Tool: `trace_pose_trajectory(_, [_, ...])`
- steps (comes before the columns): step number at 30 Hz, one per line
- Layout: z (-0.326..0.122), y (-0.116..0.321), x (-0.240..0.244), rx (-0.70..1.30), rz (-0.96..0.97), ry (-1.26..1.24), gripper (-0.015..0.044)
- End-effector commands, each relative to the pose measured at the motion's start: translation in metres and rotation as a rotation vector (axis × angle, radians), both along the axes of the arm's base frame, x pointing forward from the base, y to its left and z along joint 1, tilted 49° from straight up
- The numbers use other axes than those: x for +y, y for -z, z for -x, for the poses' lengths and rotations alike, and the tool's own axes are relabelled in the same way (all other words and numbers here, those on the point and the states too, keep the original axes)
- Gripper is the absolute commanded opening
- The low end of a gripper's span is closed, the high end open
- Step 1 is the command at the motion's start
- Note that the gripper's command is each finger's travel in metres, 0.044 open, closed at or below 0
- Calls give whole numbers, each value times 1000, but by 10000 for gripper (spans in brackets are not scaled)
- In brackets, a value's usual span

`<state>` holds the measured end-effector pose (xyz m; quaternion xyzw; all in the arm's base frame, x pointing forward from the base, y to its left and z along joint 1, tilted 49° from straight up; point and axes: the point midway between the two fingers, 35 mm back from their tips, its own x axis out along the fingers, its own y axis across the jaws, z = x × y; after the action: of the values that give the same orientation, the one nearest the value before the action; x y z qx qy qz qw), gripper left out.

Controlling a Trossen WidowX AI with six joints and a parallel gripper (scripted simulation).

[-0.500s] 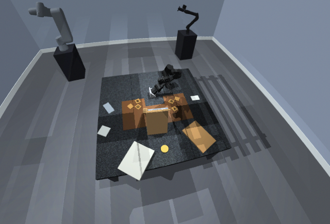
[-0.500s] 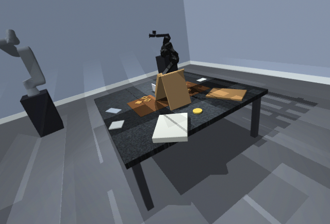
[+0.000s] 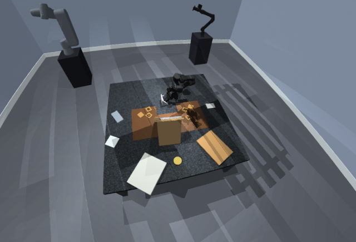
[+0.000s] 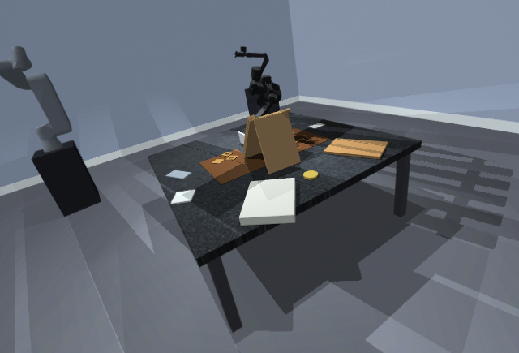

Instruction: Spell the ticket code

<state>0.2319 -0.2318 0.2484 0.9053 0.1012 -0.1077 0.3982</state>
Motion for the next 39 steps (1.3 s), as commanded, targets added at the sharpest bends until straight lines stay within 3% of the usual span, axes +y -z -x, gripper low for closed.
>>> trace_pose_trajectory(1, [22, 58, 37, 13, 472, -187, 440])
trace_pose_trajectory(29, [63, 148, 131, -132, 1332, -623, 440])
trace_pose_trajectory(39, [63, 149, 132, -134, 1340, -626, 440])
